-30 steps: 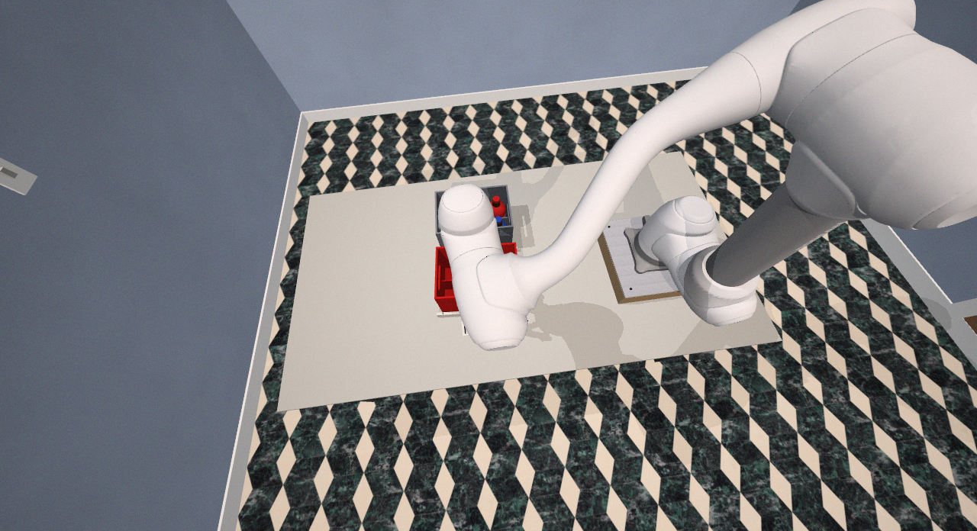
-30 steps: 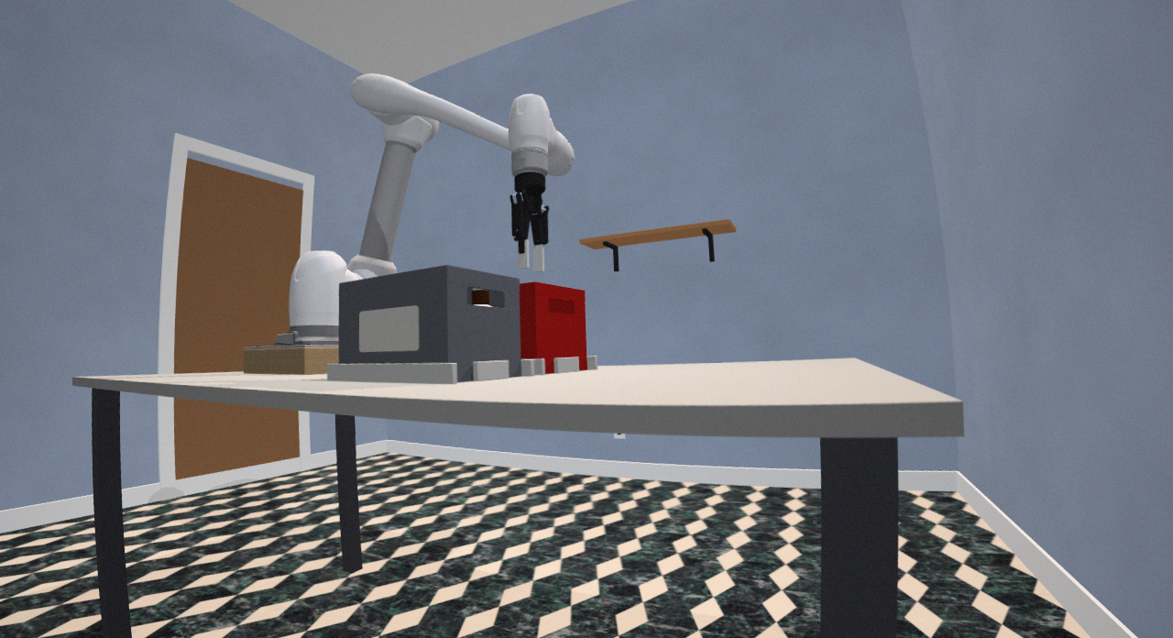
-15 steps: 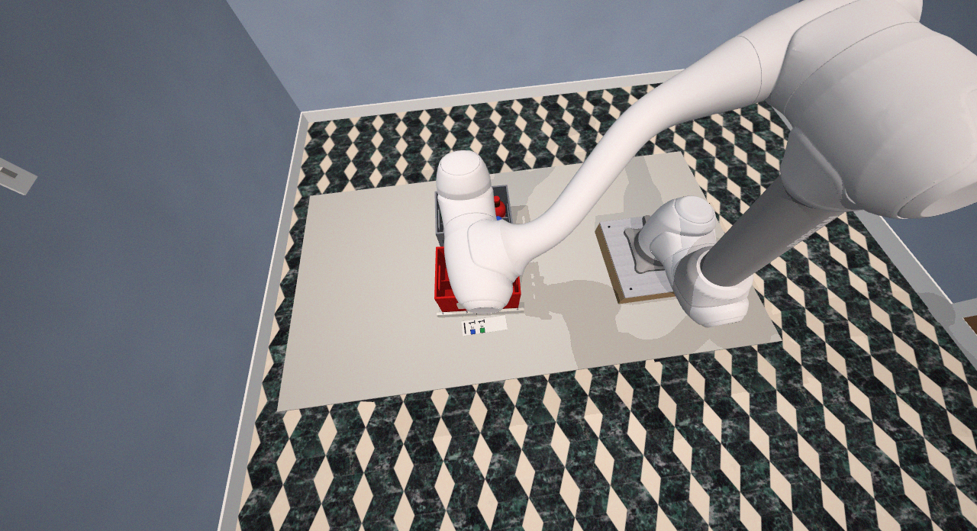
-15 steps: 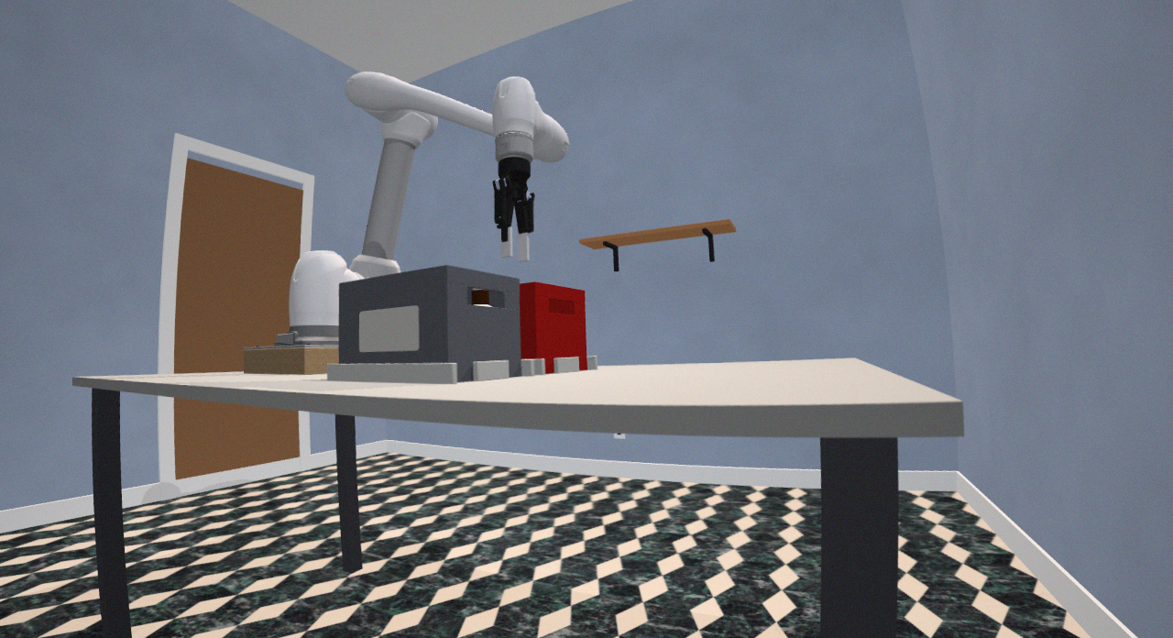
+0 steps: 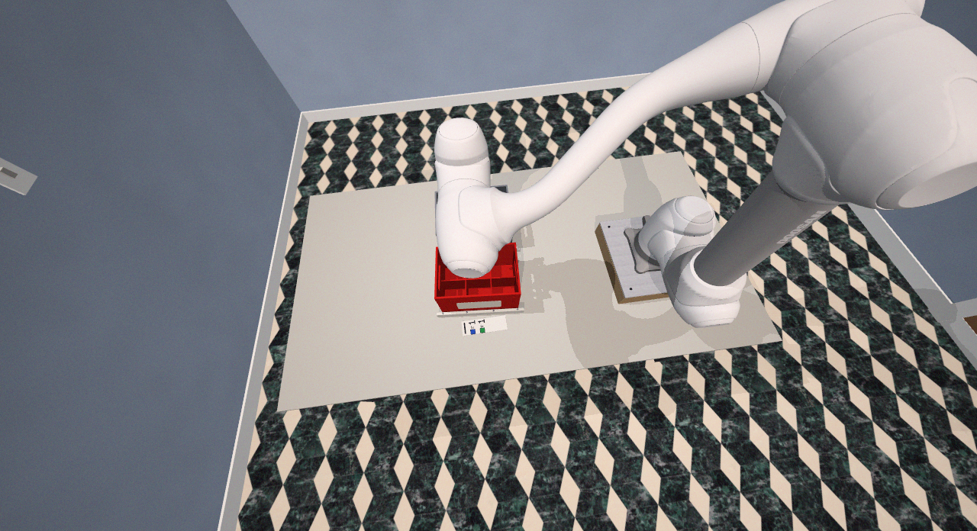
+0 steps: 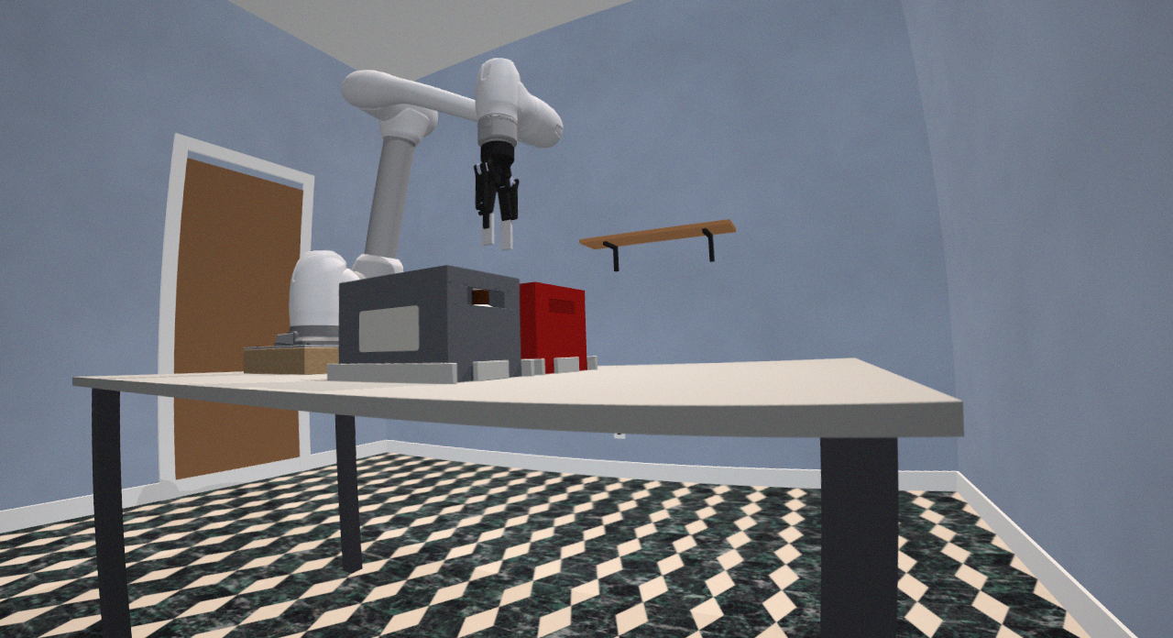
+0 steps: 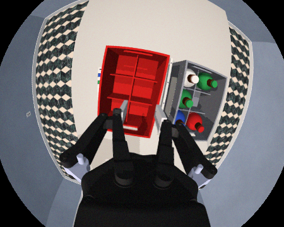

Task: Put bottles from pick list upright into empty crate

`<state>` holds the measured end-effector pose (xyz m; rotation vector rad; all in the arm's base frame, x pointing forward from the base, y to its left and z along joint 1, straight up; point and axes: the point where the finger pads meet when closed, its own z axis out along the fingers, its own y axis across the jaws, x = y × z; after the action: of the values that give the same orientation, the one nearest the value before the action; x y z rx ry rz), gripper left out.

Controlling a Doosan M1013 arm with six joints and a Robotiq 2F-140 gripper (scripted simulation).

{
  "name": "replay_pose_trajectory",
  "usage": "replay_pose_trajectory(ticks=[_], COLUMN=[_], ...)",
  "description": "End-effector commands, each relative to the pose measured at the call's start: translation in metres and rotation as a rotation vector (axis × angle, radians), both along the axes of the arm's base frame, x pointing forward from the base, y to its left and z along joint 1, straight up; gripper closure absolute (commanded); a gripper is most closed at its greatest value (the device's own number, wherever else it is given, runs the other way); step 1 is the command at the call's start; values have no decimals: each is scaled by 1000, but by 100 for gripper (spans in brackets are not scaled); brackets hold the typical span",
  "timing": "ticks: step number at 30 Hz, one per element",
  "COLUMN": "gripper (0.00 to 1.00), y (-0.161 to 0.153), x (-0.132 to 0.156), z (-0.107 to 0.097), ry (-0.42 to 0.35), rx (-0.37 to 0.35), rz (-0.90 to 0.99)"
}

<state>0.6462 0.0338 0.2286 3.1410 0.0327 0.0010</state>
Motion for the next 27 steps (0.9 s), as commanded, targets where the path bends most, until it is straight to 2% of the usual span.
replay_pose_trajectory(ticks=[1, 5, 20, 22, 27], gripper=[62, 62, 62, 62, 62], y=[-19, -29, -101, -101, -125], x=[0, 0, 1, 1, 1], z=[5, 8, 28, 28, 34], ry=[0, 0, 0, 0, 0], rx=[1, 1, 1, 1, 1], rz=[0, 0, 0, 0, 0])
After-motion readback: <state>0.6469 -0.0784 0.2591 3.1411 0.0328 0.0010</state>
